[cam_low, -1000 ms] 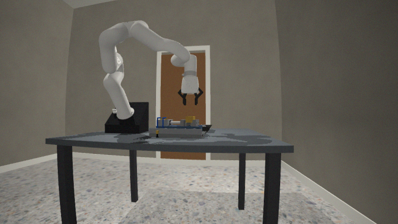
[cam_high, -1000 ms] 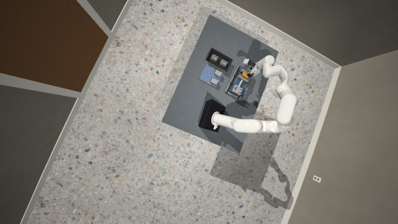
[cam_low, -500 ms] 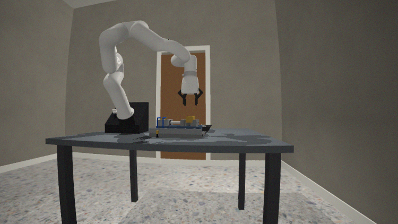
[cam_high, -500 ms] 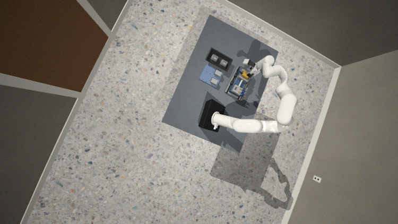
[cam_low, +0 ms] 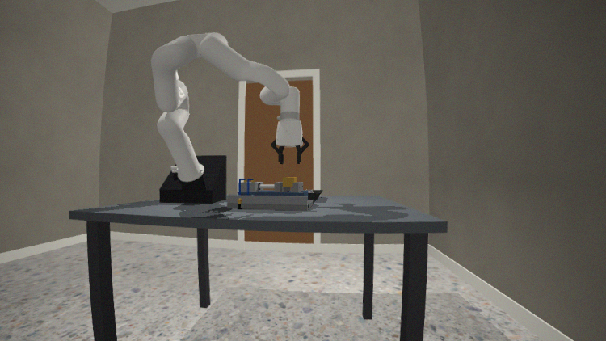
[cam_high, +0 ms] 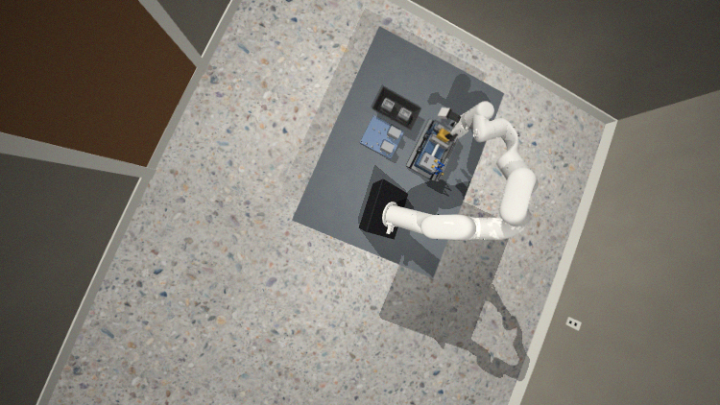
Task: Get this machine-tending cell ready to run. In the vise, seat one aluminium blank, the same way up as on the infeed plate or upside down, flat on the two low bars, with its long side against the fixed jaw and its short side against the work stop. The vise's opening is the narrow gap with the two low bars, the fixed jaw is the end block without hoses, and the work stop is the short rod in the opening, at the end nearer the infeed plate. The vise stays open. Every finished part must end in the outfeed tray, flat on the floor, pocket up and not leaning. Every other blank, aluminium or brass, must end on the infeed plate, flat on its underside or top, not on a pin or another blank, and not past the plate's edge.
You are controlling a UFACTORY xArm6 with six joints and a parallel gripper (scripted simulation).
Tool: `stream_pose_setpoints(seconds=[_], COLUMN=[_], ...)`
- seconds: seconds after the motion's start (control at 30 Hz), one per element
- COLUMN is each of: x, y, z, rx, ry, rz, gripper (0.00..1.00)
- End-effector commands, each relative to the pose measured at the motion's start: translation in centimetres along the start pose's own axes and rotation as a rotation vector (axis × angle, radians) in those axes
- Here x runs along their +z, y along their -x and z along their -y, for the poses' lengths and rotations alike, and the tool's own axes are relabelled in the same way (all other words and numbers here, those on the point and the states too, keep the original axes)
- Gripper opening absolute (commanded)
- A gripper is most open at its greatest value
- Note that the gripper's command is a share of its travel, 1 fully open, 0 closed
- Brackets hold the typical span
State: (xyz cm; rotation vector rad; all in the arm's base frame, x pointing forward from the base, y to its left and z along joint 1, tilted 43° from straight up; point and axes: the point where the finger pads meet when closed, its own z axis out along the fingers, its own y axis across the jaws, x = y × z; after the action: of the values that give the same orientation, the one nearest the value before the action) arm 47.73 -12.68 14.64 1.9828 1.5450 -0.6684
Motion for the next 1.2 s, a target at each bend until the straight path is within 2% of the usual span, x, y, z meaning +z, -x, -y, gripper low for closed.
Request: stream_pose_setpoints(seconds=[0.0, 0.73, 1.17], x=[0.4, 3.8, 4.5], y=[0.0, 0.0, 0.0], z=[-0.1, -0.1, -0.1], rx=[0.001, 0.001, 0.001], ry=[0.003, 0.003, 0.003], rz=[-0.001, -0.001, -0.001], gripper=[0.69, 0.69, 0.69])
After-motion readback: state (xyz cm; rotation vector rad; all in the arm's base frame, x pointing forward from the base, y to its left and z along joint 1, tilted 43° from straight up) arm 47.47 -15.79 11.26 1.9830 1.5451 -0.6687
